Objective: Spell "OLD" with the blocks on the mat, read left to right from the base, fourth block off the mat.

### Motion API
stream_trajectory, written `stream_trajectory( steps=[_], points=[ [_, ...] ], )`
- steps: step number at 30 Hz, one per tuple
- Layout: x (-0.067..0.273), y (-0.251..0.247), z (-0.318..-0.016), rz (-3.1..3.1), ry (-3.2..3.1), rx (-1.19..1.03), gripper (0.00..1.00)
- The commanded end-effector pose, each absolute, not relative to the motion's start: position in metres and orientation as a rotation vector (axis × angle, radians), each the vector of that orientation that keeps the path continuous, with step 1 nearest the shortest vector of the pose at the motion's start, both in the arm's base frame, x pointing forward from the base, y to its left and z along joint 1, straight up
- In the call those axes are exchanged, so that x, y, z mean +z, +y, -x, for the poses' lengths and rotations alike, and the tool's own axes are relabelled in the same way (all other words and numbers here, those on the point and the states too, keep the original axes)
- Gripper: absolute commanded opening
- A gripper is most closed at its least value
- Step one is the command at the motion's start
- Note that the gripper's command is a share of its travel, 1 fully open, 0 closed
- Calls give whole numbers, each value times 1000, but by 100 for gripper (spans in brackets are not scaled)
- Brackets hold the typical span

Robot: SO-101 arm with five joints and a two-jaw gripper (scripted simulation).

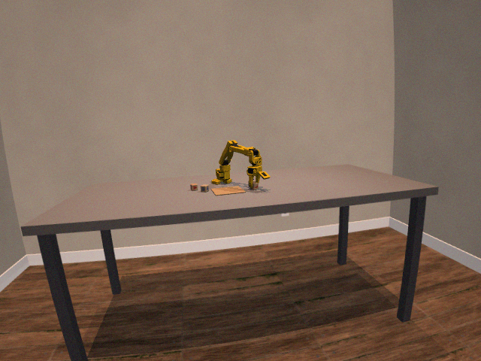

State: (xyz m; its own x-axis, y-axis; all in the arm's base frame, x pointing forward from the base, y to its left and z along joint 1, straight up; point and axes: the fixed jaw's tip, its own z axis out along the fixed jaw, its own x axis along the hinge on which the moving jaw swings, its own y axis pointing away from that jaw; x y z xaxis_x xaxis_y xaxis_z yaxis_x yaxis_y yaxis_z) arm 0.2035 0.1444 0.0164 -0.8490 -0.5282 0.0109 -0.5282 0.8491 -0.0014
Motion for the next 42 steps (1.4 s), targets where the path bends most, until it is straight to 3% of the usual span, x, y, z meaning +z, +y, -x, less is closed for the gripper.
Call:
stream_trajectory(
  steps=[1, 9, 21, 42],
  points=[
    [32, 151, -211, -883, -3089, -37, 2],
    [32, 151, -211, -883, -3089, -37, 16],
    [32, 151, -211, -883, -3089, -37, 19],
    [32, 151, -211, -883, -3089, -37, 35]
  ],
)
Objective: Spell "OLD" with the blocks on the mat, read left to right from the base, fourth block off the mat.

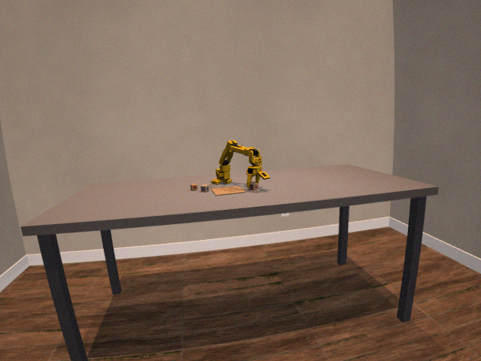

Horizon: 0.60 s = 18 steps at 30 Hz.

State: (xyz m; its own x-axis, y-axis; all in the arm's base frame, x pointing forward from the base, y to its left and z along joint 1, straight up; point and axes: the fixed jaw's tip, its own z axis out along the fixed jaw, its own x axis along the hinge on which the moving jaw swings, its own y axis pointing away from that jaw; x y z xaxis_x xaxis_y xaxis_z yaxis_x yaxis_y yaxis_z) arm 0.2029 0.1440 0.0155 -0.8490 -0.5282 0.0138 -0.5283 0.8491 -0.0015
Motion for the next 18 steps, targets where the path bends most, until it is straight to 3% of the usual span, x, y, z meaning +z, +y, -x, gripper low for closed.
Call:
stream_trajectory(
  steps=[1, 18],
  points=[
    [32, 151, -211, -883, -3089, -37, 36],
    [52, 151, -211, -889, -3116, -52, 36]
  ],
)
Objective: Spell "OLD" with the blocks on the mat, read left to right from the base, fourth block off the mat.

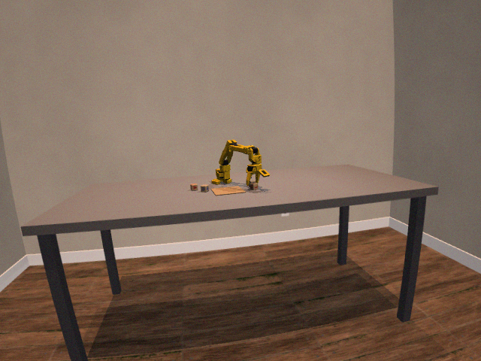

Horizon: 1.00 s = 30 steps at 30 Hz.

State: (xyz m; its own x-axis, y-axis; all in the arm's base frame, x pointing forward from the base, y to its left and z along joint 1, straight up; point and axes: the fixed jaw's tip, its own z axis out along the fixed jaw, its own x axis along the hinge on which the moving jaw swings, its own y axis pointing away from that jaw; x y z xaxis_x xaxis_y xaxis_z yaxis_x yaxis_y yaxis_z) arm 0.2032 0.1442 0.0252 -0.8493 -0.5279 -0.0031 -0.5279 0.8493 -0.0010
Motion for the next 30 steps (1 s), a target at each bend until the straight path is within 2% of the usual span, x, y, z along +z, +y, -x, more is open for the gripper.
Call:
stream_trajectory(
  steps=[1, 15, 30],
  points=[
    [55, 151, -211, 833, 2920, 52, 36],
    [91, 149, -208, 817, 2869, 76, 36],
    [93, 149, -208, 813, 2859, 81, 36]
  ],
)
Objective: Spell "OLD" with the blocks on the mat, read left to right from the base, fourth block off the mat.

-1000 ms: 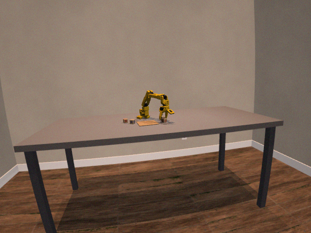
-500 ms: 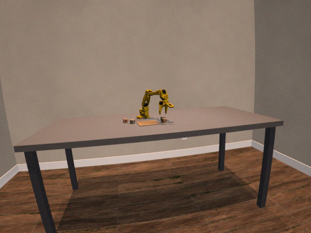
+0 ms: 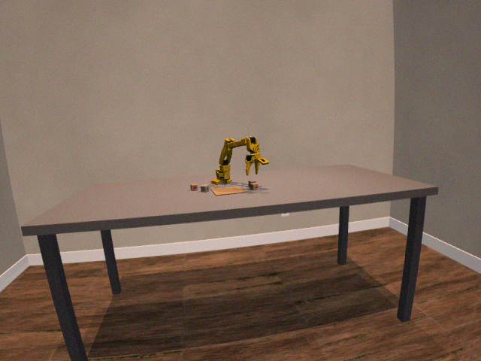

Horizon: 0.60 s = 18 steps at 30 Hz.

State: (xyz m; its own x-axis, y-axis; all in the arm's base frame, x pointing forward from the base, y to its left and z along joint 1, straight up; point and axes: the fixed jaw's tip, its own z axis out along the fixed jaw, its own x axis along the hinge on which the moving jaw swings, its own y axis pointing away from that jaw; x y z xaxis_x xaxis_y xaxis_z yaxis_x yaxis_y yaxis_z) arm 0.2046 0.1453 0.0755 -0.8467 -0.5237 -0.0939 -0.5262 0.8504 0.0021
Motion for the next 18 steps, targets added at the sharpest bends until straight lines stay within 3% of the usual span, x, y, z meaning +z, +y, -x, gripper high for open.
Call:
stream_trajectory(
  steps=[1, 12, 18],
  points=[
    [93, 149, -208, 813, 2859, 81, 36],
    [94, 149, -208, 812, 2855, 83, 36],
    [111, 150, -209, 792, 2783, 116, 36]
  ],
)
